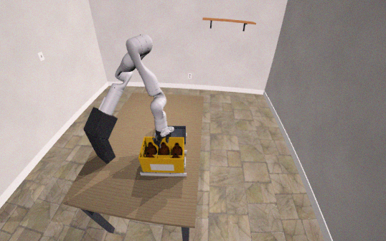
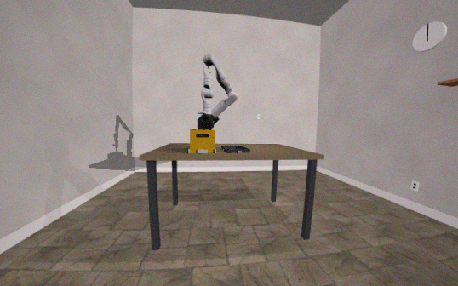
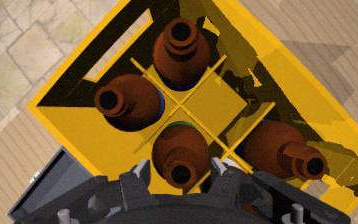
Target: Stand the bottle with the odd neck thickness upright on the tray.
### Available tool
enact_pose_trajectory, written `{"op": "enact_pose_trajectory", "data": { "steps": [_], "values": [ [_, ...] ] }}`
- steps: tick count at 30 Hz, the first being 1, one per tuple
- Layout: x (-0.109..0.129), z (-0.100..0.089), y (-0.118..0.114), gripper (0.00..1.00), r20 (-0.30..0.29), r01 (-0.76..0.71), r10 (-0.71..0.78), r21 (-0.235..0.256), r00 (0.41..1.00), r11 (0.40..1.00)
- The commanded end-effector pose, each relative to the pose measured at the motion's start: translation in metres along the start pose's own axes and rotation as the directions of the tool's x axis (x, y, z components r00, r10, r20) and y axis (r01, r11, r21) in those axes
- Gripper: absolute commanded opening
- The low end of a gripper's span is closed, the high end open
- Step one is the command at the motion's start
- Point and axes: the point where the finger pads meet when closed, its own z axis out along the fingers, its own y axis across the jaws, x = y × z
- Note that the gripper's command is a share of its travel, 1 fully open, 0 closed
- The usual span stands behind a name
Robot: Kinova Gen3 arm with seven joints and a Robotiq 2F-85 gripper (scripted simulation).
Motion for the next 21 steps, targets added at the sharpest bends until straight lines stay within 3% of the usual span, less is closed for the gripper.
{"op": "enact_pose_trajectory", "data": {
  "steps": [1,21],
  "values": [
    [0.0023,0.004,-0.0008,0.64,-0.004,-0.004,0.004,0.002,1.0,1.0],
    [0.0019,0.0067,-0.0009,0.64,-0.004,-0.004,0.004,0.002,1.0,1.0]
  ]
}}
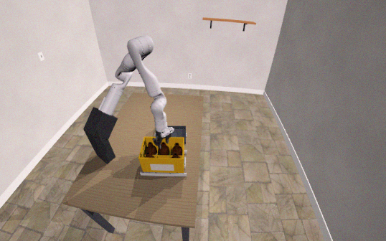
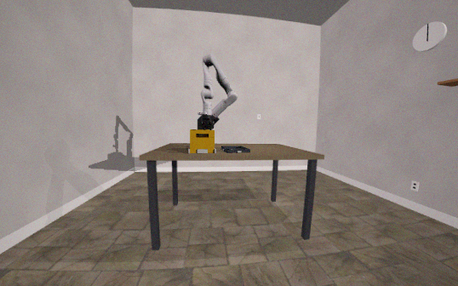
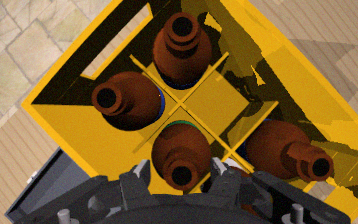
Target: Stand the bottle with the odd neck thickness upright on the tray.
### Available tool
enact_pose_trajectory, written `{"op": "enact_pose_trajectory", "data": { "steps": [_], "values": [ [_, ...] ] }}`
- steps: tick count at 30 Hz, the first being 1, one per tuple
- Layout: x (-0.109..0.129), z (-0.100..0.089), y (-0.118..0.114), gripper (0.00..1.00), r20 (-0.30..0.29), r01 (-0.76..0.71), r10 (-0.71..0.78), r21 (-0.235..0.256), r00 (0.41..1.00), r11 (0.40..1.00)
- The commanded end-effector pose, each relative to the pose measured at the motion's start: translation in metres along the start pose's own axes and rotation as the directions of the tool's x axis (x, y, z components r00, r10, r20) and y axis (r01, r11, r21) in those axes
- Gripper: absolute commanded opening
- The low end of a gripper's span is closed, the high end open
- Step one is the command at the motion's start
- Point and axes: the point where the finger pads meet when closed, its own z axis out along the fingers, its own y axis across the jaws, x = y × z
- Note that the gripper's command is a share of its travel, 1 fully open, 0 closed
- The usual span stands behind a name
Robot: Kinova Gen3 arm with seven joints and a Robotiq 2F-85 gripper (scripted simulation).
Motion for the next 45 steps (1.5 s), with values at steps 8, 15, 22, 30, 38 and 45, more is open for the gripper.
{"op": "enact_pose_trajectory", "data": {
  "steps": [8,15,22,30,38,45],
  "values": [
    [0.0033,0.0007,-0.0002,0.64,-0.007,-0.007,0.007,0.002,1.0,1.0],
    [0.0033,0.0007,-0.0002,0.64,-0.007,-0.007,0.007,0.002,1.0,1.0],
    [0.0033,0.0007,-0.0002,0.64,-0.007,-0.007,0.007,0.002,1.0,1.0],
    [0.0033,0.0007,-0.0002,0.0,-0.007,-0.007,0.007,0.002,1.0,1.0],
    [0.0033,0.0007,-0.0002,0.0,-0.007,-0.007,0.007,0.002,1.0,1.0],
    [0.0032,0.0007,-0.0002,0.0,-0.007,-0.007,0.007,0.002,1.0,1.0]
  ]
}}
